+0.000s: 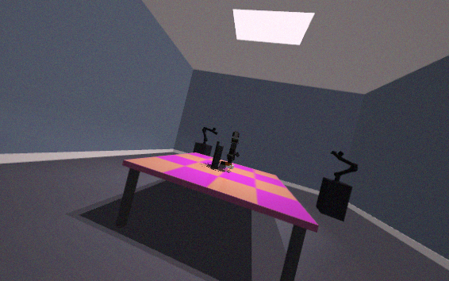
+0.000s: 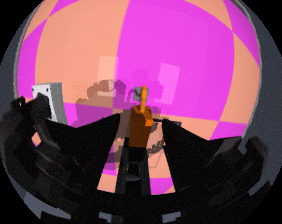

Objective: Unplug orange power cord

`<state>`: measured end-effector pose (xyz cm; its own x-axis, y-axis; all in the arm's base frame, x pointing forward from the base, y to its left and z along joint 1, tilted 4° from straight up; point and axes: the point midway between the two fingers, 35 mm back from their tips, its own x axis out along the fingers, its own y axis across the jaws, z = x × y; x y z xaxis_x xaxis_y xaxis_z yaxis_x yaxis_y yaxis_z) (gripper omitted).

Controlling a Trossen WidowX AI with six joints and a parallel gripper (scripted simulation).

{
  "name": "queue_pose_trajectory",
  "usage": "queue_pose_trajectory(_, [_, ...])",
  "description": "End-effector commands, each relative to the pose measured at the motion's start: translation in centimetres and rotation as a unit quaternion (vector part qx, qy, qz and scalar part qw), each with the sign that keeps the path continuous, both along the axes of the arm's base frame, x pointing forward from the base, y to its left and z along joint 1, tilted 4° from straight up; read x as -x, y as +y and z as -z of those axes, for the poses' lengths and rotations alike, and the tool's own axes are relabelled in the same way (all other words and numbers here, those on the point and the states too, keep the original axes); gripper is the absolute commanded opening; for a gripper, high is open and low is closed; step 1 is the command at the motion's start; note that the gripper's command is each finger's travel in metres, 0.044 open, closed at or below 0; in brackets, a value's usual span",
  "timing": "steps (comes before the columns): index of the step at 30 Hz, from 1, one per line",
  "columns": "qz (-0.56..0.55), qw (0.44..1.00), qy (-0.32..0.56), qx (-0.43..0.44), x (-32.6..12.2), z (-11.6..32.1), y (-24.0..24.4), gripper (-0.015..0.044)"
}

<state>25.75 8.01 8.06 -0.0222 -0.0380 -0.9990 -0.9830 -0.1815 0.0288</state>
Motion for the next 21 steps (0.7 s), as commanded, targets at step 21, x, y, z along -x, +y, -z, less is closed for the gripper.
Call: queue_pose_trajectory(21, [-0.003, 1.0, 0.0, -0.003, 1.1, -1.0, 6.0, 0.044])
